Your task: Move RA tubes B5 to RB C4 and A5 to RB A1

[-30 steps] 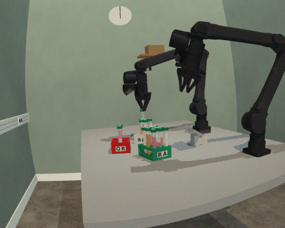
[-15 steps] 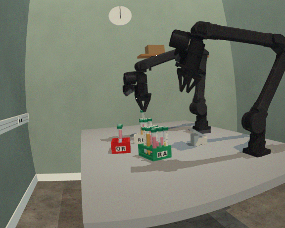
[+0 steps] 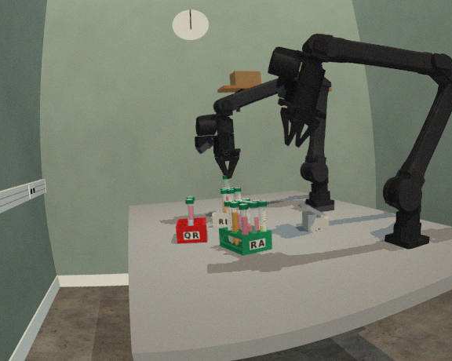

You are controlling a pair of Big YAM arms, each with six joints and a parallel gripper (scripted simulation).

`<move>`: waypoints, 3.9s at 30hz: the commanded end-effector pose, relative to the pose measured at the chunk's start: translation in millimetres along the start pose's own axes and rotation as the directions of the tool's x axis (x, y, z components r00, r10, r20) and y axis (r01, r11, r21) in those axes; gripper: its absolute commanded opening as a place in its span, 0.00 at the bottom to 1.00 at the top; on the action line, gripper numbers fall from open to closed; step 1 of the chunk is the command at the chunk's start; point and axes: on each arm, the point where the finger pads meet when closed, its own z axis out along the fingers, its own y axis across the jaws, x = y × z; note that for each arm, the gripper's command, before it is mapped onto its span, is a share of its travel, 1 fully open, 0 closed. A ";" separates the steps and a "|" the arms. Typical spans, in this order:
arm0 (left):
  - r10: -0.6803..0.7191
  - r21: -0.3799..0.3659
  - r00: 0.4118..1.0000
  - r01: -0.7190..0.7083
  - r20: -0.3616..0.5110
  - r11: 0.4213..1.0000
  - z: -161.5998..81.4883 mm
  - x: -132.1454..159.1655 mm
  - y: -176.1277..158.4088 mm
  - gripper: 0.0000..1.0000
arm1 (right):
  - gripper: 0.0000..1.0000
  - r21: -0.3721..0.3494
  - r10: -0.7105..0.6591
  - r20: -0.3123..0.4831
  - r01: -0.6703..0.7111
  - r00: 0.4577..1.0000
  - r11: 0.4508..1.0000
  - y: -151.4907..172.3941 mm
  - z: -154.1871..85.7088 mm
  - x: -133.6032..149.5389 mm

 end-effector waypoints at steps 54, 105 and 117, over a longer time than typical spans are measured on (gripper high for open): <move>0.012 -0.032 1.000 -0.012 0.014 0.999 -12.2 -8.6 8.8 0.30 | 0.00 -0.001 -0.005 0.024 0.005 1.000 1.000 6.8 20.6 -12.2; 0.012 -0.032 1.000 -0.012 0.014 0.999 -12.2 -8.6 8.8 0.30 | 0.00 0.000 -0.003 0.030 0.003 1.000 1.000 2.2 32.0 -9.6; 0.012 -0.032 1.000 -0.012 0.014 0.999 -12.2 -8.6 8.8 0.30 | 0.24 0.000 -0.003 0.030 0.003 1.000 1.000 2.2 32.0 -9.6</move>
